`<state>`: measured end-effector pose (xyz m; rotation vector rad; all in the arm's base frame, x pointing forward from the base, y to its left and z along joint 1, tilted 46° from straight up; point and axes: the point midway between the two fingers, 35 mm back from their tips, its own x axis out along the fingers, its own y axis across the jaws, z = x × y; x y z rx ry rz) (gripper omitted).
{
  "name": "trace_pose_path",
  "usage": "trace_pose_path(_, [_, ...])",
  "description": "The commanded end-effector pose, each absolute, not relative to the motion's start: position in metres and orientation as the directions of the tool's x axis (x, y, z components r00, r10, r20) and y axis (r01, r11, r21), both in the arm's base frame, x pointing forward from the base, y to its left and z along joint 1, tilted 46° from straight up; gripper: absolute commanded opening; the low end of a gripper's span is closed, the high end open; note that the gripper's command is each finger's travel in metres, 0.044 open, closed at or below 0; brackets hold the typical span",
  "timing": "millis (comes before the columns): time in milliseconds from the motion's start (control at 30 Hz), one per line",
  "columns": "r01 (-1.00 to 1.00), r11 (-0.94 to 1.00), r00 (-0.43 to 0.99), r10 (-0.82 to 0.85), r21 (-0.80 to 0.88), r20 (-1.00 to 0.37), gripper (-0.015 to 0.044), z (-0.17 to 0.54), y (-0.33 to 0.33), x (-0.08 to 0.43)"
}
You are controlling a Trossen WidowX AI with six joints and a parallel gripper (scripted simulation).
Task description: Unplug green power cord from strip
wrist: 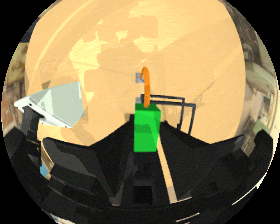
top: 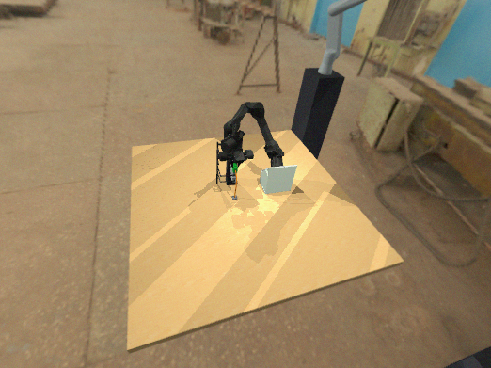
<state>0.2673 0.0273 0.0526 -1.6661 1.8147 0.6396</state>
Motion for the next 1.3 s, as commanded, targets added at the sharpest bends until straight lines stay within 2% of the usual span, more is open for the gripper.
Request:
trace_pose_path(0, [-0.994, 0.101, -0.044, -0.712, -0.041, -0.701, 0.0055, 0.053, 0.028, 0.267])
trace_pose_path(267, [-0.994, 0.101, -0.044, -0.712, -0.041, -0.701, 0.0002, 0.053, 0.028, 0.267])
trace_pose_path(1067, [-0.994, 0.099, -0.041, -0.71, -0.041, -0.703, 0.0, 0.03, 0.053, 0.273])
trace_pose_path(1267, [-0.995, 0.096, -0.04, -0.713, -0.041, -0.7, 0.0157, 0.033, 0.047, 0.271])
